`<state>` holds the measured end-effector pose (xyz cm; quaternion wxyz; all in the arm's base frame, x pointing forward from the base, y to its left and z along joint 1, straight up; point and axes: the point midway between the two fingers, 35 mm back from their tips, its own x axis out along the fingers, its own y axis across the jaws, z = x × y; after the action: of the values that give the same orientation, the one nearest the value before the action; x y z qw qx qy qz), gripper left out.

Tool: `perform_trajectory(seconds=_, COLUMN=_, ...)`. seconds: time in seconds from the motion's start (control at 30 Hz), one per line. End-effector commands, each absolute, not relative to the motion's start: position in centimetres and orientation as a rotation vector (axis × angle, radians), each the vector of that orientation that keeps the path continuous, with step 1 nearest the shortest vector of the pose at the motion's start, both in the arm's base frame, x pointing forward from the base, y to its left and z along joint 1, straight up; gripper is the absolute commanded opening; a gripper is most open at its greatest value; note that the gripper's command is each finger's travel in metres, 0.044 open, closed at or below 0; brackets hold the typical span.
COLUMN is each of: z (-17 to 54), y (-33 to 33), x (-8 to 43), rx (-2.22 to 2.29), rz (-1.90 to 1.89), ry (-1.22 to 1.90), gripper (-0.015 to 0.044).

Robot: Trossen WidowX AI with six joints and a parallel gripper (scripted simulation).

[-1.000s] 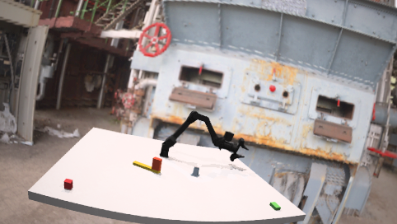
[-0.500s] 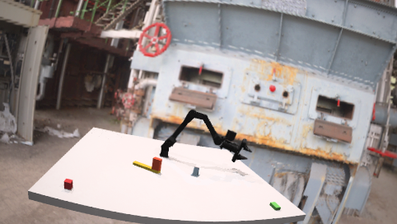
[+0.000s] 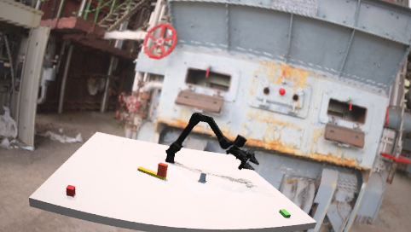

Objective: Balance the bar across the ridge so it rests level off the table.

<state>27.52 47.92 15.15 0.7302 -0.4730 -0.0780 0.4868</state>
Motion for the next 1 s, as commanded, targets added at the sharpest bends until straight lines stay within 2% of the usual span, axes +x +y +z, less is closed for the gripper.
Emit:
perform_trajectory(seconds=0.0, z=15.6, y=46.2, x=30.0, rx=-0.967, rz=1.035, ry=-0.068, gripper=0.0315)
perform_trajectory(seconds=0.5, z=15.3, y=37.6, x=38.4, rx=-0.718, rz=0.838, ry=0.296, gripper=0.0315)
perform_trajectory(seconds=0.97, z=14.8, y=28.0, x=43.7, rx=-0.362, rz=0.566, ry=0.638, gripper=0.0315)
